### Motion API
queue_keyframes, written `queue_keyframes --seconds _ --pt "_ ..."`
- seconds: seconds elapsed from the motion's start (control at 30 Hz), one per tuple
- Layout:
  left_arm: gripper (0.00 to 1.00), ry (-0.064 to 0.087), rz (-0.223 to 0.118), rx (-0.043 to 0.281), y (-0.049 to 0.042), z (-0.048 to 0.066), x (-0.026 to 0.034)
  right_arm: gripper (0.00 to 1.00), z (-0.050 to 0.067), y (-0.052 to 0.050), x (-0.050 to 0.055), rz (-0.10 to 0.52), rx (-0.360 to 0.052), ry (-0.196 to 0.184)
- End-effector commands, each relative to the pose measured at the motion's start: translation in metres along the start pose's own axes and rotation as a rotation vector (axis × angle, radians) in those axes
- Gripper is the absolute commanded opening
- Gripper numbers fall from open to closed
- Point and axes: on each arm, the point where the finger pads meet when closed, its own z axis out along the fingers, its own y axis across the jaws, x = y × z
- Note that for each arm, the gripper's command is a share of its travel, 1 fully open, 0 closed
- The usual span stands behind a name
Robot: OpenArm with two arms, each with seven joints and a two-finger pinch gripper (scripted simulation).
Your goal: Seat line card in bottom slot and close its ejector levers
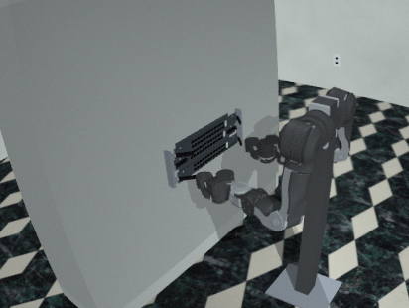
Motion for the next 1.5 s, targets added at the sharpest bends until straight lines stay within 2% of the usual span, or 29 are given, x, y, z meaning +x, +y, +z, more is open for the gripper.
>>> queue_keyframes --seconds 0.0,1.47 --pt "0.00 0.009 -0.005 -0.005 0.0015 0.002 0.0032 0.00 0.002 -0.001 0.003 0.001 0.008 0.008" --pt "0.00 0.009 -0.005 -0.005 0.0016 0.018 0.0034 0.00 0.018 -0.001 0.003 0.001 0.008 0.008"
